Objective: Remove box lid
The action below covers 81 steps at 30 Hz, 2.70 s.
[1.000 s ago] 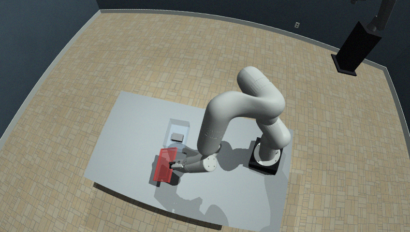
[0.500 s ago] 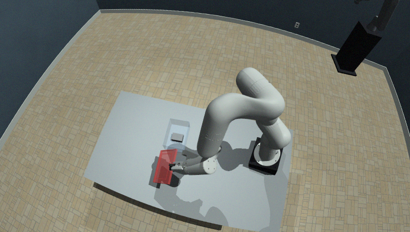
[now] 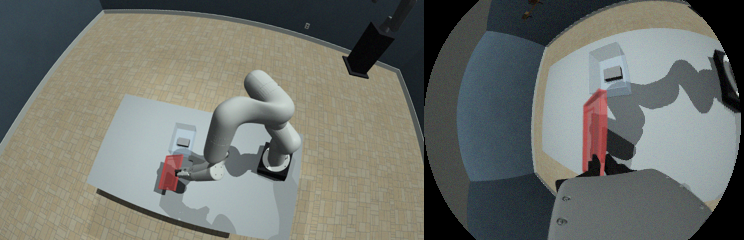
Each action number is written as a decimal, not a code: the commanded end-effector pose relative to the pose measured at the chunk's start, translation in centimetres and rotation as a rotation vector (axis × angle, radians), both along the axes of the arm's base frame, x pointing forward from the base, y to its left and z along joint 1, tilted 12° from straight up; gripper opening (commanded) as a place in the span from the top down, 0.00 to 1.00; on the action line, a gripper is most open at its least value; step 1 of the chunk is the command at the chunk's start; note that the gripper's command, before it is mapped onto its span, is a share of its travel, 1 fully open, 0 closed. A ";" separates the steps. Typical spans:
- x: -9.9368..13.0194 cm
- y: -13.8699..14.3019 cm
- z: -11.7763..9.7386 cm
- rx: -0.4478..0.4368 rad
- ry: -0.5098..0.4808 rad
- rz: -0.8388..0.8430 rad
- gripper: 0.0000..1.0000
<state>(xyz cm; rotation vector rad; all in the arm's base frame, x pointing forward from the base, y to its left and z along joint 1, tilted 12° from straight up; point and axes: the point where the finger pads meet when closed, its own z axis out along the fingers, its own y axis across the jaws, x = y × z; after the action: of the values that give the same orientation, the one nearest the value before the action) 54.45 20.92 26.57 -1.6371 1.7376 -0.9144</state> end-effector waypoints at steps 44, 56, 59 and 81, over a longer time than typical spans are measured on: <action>0.7 -0.2 -3.0 0.001 -0.002 0.000 1.00; 0.9 -0.2 -3.8 0.001 -0.002 0.000 1.00; 0.9 -0.2 -3.8 0.001 -0.002 0.000 1.00; 1.3 -0.3 -5.8 0.001 -0.002 0.000 1.00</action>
<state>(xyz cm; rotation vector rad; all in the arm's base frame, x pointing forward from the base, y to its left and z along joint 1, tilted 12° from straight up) 55.65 20.57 20.91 -1.6372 1.7378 -0.9144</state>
